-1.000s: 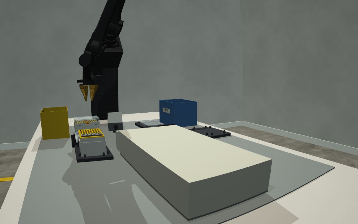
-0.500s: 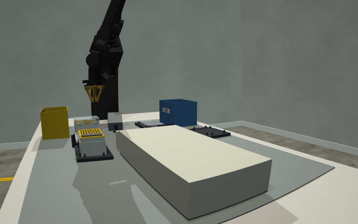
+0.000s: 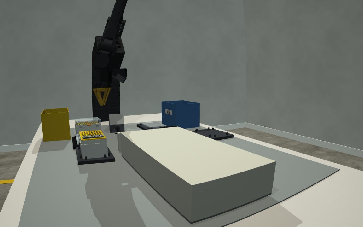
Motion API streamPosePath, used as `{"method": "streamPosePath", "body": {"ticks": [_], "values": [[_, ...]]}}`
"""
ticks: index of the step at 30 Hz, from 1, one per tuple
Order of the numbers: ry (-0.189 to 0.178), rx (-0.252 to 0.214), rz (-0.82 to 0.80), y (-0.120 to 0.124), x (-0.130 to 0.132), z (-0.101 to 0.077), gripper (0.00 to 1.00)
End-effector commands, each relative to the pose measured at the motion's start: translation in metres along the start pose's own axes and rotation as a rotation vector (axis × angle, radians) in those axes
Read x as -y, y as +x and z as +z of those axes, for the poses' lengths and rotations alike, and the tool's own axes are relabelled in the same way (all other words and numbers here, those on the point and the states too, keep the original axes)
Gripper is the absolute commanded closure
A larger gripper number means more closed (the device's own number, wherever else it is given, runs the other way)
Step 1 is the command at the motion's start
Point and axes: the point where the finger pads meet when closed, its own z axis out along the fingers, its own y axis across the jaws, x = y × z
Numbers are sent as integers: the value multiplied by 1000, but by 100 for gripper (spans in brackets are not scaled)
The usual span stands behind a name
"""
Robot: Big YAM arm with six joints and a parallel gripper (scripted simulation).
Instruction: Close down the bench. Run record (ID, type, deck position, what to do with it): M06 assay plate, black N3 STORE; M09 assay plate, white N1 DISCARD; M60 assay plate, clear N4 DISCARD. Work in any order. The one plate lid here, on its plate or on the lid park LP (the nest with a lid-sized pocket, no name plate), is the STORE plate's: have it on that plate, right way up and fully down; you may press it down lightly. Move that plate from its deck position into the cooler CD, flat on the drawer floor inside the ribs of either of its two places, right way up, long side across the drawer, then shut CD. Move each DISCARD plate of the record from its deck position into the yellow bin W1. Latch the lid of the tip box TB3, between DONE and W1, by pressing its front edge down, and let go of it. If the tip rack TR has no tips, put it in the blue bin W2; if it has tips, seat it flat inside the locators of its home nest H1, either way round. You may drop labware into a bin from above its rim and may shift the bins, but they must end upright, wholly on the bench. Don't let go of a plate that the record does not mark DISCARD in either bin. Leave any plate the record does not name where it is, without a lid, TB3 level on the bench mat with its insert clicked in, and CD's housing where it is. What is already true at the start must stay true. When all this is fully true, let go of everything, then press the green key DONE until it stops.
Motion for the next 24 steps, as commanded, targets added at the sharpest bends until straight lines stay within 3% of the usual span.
{"method": "streamPosePath", "body": {"ticks": [1,8,11,24], "values": [[3,11,-182,-17,11,-4,70],[-11,10,-345,-30,19,2,70],[0,11,-444,-41,30,0,70],[-18,9,-418,-72,53,11,70]]}}
